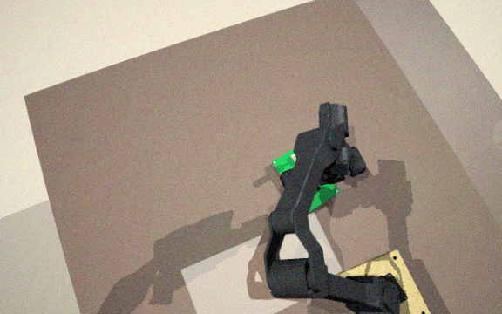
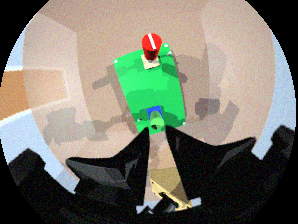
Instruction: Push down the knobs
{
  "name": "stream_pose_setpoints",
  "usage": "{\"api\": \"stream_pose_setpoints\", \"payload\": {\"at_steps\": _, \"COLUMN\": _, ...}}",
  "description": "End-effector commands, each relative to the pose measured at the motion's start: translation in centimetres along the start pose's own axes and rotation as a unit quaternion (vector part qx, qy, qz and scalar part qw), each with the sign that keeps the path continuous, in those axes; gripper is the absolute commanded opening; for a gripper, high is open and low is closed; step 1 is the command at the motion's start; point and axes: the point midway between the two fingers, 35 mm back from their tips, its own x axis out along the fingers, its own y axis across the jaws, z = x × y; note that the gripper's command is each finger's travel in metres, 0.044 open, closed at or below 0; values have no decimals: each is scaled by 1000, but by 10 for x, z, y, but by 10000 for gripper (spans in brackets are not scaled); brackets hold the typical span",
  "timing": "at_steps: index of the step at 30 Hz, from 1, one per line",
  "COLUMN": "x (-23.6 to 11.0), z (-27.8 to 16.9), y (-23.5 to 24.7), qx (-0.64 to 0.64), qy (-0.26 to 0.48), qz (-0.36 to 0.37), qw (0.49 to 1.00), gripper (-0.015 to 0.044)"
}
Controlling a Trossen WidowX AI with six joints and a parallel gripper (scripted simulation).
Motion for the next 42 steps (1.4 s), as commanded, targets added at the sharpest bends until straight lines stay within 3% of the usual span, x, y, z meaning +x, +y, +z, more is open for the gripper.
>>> {"api": "stream_pose_setpoints", "payload": {"at_steps": 1, "x": 1, "z": 0, "y": 0, "qx": 1, "qy": 0, "qz": 0, "qw": 1000, "gripper": 210}}
{"api": "stream_pose_setpoints", "payload": {"at_steps": 9, "x": -28, "z": 50, "y": 0, "qx": -3, "qy": -2, "qz": -3, "qw": 1000, "gripper": 0}}
{"api": "stream_pose_setpoints", "payload": {"at_steps": 15, "x": -52, "z": 88, "y": 1, "qx": -6, "qy": -5, "qz": -5, "qw": 1000, "gripper": 0}}
{"api": "stream_pose_setpoints", "payload": {"at_steps": 21, "x": -54, "z": 92, "y": 1, "qx": -6, "qy": -5, "qz": -5, "qw": 1000, "gripper": 0}}
{"api": "stream_pose_setpoints", "payload": {"at_steps": 25, "x": -36, "z": 92, "y": 1, "qx": -6, "qy": -5, "qz": -5, "qw": 1000, "gripper": 0}}
{"api": "stream_pose_setpoints", "payload": {"at_steps": 42, "x": -21, "z": 92, "y": 1, "qx": -6, "qy": -5, "qz": -5, "qw": 1000, "gripper": 0}}
